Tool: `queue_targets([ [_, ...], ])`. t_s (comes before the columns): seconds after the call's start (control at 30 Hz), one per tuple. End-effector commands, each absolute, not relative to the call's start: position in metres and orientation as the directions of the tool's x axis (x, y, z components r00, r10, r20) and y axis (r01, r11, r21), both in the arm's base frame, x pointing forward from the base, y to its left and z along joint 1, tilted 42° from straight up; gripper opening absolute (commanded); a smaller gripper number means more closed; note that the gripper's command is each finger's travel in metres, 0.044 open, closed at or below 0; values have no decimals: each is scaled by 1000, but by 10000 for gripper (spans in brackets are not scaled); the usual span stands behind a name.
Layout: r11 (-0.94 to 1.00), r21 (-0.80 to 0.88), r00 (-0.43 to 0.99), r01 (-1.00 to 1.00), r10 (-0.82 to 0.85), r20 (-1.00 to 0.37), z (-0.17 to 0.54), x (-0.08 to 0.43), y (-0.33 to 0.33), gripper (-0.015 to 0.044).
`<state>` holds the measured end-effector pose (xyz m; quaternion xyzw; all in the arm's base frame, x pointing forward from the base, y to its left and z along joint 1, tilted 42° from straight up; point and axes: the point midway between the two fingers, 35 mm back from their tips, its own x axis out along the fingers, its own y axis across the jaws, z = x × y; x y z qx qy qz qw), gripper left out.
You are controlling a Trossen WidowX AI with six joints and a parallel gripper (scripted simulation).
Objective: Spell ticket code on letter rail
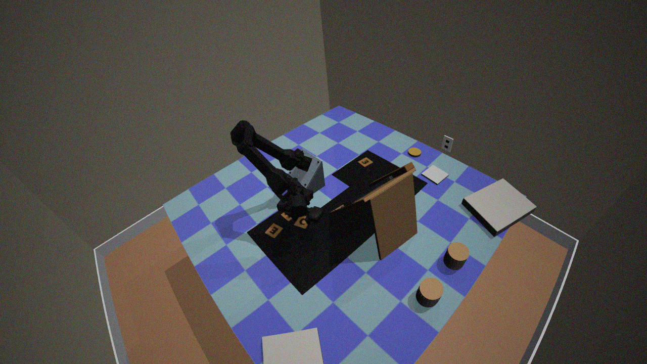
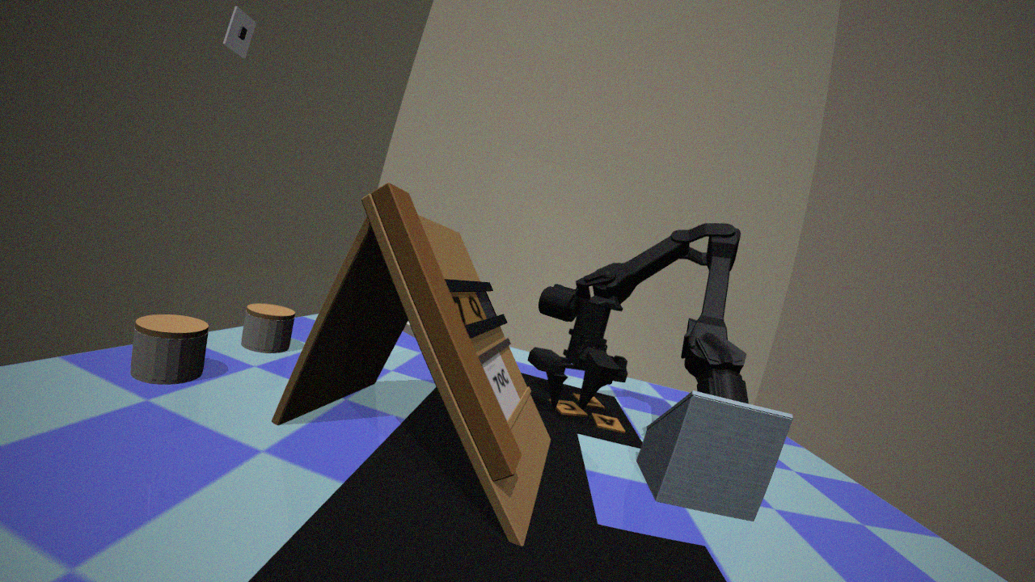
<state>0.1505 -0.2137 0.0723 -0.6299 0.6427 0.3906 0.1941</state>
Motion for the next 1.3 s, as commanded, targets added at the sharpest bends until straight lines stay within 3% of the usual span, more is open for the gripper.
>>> queue_targets([
  [0.0, -95, 252, -128, -963, -662, -738, 75, 151, -212, 0],
  [1.27, -89, 239, -123, -967, -660, -741, 80, 153, -200, 0],
])
